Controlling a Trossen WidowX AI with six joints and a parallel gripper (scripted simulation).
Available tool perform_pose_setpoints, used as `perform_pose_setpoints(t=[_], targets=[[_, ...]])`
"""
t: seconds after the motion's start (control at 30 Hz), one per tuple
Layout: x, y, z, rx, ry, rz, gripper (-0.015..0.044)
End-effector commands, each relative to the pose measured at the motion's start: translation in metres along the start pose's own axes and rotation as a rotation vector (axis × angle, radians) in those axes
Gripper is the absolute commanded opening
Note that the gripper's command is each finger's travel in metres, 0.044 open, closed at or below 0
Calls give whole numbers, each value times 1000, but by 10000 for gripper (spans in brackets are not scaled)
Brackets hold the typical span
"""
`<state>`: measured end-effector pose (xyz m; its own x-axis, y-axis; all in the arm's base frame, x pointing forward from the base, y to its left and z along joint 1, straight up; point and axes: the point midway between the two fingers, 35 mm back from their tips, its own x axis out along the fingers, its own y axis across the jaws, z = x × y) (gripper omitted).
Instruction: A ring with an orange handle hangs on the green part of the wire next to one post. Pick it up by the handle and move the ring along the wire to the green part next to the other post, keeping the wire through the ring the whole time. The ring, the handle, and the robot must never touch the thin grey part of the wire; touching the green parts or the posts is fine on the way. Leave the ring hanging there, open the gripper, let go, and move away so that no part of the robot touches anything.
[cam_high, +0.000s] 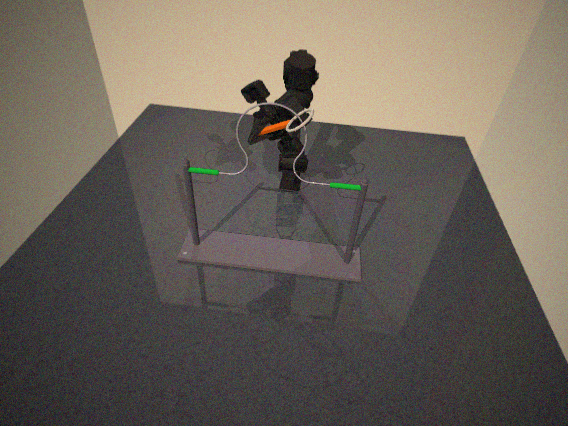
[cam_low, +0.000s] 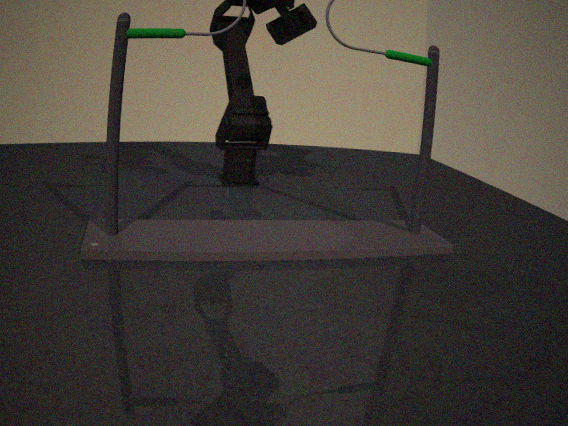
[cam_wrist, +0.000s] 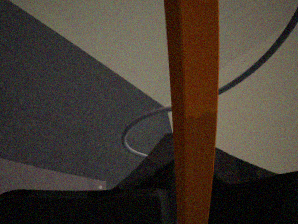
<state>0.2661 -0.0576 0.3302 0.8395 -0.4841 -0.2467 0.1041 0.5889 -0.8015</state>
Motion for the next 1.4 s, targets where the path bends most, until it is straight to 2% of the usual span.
perform_pose_setpoints(t=[0.0,1.37], targets=[[-1,-4,0,-46,-9,-37,-150],[-3,-27,7,-522,-69,-351,-150]])
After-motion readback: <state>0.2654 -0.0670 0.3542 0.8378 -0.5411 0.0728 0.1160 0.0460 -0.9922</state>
